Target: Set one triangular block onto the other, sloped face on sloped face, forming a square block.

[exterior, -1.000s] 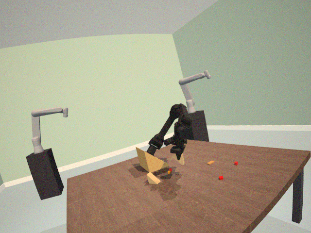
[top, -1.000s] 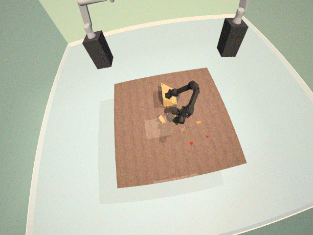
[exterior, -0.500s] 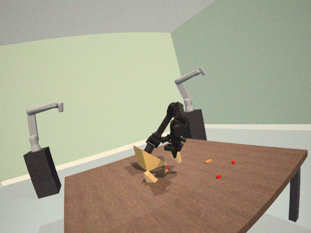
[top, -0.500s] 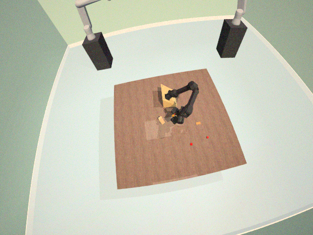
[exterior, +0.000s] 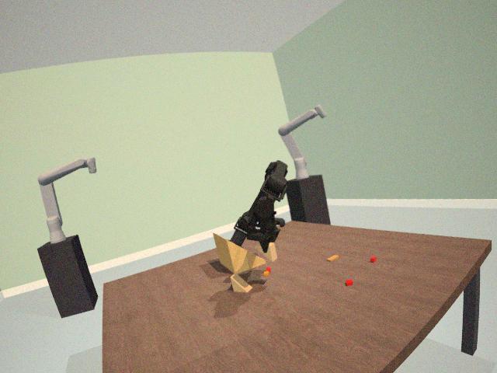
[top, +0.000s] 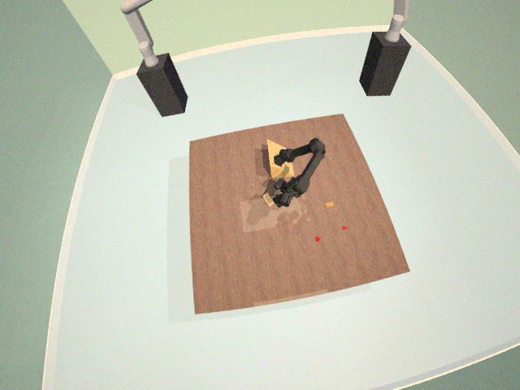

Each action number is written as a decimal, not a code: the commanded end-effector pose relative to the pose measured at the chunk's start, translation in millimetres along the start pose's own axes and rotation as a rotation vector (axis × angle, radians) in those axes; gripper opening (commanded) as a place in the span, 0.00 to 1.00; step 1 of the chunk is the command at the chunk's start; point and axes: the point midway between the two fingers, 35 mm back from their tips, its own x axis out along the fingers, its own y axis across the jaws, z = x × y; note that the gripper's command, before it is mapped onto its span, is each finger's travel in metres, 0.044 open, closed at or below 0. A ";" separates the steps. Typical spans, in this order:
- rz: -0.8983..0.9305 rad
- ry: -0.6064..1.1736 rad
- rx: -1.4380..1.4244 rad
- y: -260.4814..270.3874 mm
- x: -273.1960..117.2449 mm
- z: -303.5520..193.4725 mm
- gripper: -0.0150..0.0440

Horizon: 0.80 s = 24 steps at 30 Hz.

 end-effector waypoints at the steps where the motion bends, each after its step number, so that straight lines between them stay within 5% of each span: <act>1: -0.002 -0.006 0.000 19.6 -5.5 12.0 0.25; 16: -0.012 -0.004 -0.003 57.4 -17.1 45.0 0.25; 24: -0.012 -0.003 -0.003 59.8 17.3 51.3 0.25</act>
